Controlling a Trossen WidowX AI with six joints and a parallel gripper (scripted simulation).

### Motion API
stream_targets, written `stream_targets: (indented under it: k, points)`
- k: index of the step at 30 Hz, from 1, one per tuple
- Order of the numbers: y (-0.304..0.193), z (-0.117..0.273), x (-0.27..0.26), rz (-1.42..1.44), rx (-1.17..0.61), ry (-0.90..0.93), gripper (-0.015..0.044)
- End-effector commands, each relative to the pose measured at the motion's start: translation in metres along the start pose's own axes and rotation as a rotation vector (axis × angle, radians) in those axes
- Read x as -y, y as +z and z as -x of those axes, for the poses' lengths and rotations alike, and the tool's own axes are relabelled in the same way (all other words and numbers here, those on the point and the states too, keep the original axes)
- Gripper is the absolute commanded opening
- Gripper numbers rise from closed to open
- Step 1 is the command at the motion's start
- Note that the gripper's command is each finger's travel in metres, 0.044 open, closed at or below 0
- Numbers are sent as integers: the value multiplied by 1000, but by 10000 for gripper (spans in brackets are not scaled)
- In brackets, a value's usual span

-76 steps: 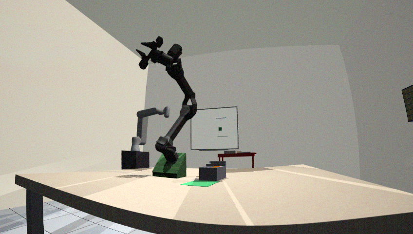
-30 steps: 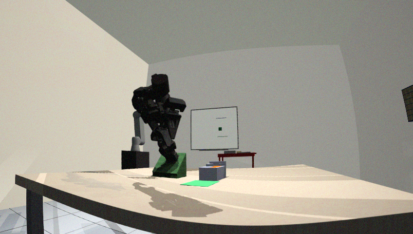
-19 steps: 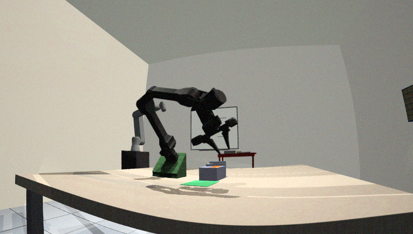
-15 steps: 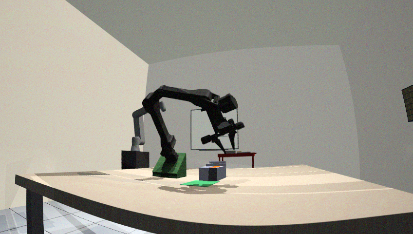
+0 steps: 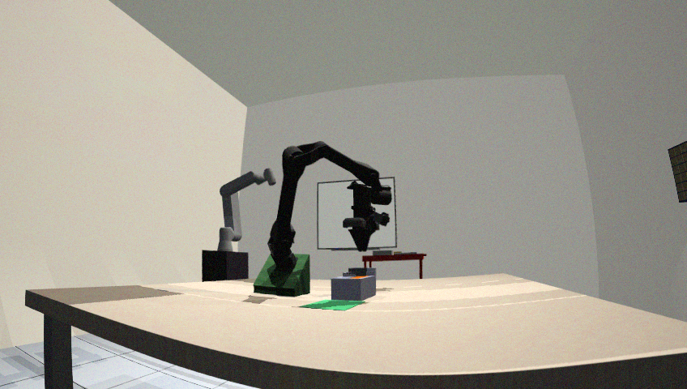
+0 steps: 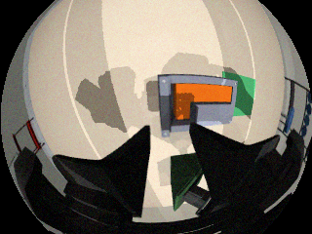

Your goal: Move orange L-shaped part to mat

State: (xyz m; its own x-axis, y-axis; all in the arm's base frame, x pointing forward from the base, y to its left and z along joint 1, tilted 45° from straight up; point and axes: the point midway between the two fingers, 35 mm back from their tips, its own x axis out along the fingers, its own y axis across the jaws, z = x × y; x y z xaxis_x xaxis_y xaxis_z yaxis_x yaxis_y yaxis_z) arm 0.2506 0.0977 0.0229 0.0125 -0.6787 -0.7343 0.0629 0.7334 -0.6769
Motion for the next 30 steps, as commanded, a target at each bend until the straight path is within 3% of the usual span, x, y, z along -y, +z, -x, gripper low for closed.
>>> stream_targets:
  k: [1,9,30]
  points:
    - [1,-2,2,19,5,-17,180]
    - [1,-71,4,18,7,-20,180]
    - [1,-99,5,18,7,-21,180]
